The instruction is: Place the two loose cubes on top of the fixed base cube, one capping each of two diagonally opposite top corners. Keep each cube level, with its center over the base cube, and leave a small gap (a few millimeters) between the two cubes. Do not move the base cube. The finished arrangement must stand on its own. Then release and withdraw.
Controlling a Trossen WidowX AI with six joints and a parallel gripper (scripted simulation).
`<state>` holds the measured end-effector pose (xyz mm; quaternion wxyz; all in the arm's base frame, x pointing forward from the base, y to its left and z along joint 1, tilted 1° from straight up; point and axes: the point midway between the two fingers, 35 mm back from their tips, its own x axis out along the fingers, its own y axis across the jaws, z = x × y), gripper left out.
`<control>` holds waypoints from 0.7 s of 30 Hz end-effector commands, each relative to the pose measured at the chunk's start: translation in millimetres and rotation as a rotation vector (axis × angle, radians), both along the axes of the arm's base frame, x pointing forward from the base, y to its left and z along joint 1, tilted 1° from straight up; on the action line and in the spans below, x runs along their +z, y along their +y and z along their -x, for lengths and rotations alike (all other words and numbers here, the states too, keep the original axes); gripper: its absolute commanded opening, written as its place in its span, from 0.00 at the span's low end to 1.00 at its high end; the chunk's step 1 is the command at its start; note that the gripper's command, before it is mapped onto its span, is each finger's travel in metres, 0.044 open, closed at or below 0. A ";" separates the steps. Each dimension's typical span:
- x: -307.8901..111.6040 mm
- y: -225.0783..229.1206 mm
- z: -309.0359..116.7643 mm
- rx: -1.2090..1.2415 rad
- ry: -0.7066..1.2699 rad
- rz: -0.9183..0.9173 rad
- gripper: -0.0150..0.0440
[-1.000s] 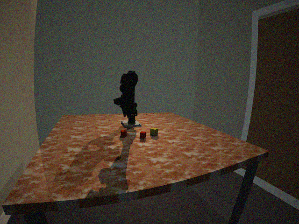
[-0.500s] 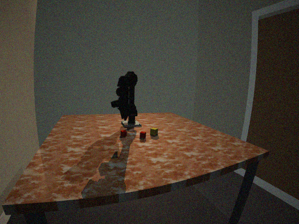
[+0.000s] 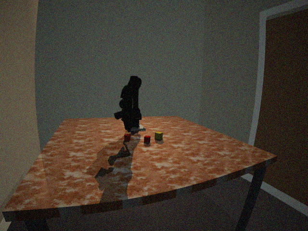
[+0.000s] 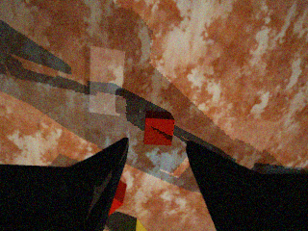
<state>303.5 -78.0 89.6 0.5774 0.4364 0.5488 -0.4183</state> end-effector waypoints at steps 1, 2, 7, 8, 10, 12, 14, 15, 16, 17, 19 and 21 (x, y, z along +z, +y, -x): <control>-11.6 0.0 2.0 -0.006 0.015 0.000 0.70; -11.6 0.0 2.0 -0.006 0.015 0.000 0.70; -17.3 -0.1 1.6 -0.006 0.015 0.000 0.70; -18.9 -0.1 1.5 -0.006 0.015 0.000 0.70; -22.2 -0.2 1.3 -0.006 0.015 0.000 0.70; -25.5 -0.2 1.1 -0.006 0.015 0.000 0.70; -28.8 -0.2 1.0 -0.006 0.015 0.000 0.70; -30.4 -0.2 1.0 -0.006 0.015 0.000 0.70; -32.0 -0.2 1.0 -0.006 0.015 0.000 0.70; -33.7 -0.2 0.9 -0.006 0.015 0.000 0.70; -36.9 -0.2 0.9 -0.006 0.015 0.000 0.70; -40.1 -0.2 1.0 -0.006 0.015 0.000 0.70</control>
